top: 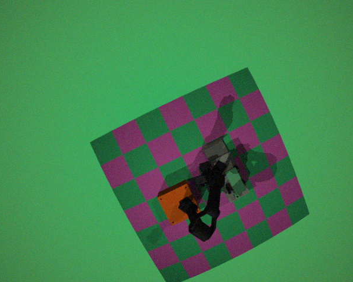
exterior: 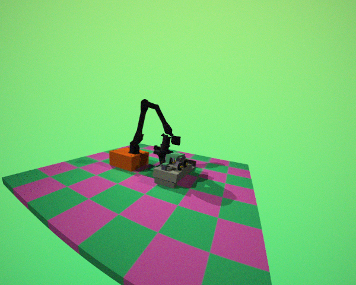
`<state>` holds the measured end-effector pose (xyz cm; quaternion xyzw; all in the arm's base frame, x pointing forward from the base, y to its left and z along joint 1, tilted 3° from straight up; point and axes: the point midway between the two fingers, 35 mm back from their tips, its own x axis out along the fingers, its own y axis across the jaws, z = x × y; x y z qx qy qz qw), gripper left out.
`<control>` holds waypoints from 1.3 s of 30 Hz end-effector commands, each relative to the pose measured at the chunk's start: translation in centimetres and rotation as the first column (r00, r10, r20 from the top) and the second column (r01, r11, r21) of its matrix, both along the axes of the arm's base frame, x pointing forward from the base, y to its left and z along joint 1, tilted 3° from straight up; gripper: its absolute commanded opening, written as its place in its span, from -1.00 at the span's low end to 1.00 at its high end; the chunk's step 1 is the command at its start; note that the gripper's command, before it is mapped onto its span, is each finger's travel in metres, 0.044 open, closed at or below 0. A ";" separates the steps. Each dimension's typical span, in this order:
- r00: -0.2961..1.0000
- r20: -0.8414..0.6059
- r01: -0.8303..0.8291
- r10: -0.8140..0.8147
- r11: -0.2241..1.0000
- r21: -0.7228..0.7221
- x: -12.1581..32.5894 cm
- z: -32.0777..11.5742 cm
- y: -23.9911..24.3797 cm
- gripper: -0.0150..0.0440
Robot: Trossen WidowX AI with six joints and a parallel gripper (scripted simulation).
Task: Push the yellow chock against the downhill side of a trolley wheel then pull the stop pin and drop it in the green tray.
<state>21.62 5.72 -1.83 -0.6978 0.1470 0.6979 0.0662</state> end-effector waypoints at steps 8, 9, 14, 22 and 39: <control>1.000 0.004 0.003 -0.003 1.000 0.004 0.3 -0.3 0.6 0.15; 1.000 0.004 0.003 -0.003 1.000 0.004 0.3 -0.3 0.6 0.15; 1.000 0.004 0.003 -0.003 1.000 0.004 0.4 -0.5 0.8 0.15; 1.000 0.004 0.003 -0.003 1.000 0.004 0.5 -0.7 1.1 0.15; 1.000 0.004 0.003 -0.003 1.000 0.005 0.6 -1.0 1.5 0.15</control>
